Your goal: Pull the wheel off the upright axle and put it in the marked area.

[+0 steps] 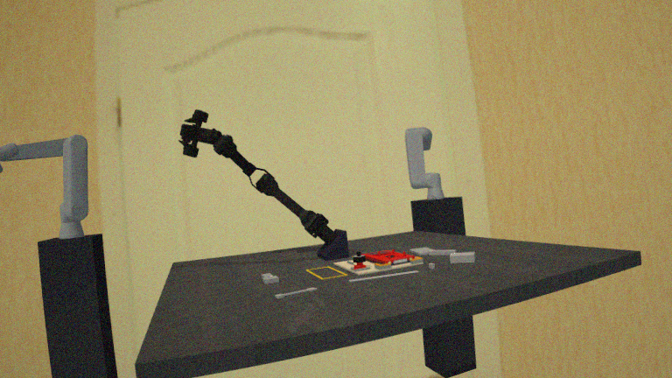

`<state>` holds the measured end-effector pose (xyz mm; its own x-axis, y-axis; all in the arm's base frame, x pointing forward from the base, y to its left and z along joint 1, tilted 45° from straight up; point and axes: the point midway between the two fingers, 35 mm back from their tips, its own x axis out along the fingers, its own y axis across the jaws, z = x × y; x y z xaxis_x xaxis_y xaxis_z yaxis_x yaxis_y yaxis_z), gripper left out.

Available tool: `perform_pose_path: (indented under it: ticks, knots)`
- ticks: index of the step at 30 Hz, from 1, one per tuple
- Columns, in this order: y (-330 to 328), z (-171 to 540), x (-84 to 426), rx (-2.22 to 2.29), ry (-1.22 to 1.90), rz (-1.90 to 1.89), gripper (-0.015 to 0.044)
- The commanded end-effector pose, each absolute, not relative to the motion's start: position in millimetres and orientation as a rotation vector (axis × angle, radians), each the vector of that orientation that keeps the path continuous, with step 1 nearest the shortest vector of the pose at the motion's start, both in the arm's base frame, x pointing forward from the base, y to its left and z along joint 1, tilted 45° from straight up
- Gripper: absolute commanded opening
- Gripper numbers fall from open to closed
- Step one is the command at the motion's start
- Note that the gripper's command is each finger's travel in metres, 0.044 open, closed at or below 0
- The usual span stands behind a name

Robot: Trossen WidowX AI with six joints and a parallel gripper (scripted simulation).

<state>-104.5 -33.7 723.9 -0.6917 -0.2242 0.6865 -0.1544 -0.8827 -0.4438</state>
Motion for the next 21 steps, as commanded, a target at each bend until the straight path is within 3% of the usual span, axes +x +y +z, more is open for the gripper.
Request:
perform_pose_path:
  ticks: [1, 4, 21]
  knots:
    - [-34, 725, -102, -1.226, 0.753, -2.748, 0.0374]
    - [-42, 732, -72, -1.359, 0.809, -2.672, 0.0300]
    - [-57, 747, 77, -1.963, 1.055, -2.280, 0.0300]
